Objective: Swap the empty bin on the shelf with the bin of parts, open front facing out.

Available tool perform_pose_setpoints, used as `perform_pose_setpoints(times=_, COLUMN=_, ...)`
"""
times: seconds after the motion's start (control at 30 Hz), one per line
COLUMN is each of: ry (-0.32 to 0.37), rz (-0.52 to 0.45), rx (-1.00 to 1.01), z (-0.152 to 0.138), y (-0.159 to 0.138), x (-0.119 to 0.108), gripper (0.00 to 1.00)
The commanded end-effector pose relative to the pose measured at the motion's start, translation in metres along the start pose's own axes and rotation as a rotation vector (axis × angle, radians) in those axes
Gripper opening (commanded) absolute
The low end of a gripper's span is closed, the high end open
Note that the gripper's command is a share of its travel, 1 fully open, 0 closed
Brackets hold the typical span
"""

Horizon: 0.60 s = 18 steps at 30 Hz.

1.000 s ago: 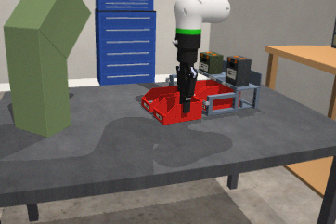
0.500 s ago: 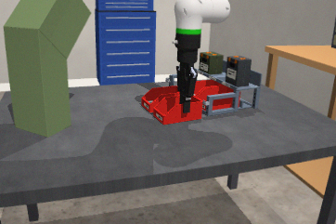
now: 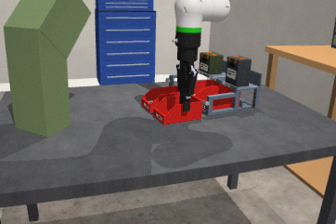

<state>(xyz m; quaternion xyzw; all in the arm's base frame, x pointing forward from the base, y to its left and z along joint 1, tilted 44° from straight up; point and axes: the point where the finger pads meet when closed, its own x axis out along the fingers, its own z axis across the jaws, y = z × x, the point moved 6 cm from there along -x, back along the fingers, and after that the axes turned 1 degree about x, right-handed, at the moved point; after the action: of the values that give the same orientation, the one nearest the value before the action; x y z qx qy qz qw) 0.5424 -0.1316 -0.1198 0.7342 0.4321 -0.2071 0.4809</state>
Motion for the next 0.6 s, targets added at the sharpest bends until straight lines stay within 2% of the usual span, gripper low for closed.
perform_pose_setpoints(times=0.0, ry=-0.001, rz=0.001, rx=0.000, z=0.001, y=0.000, x=-0.003, gripper=0.24)
perform_pose_setpoints(times=0.57, ry=-0.001, rz=0.001, rx=0.000, z=0.001, y=0.000, x=-0.023, gripper=0.24)
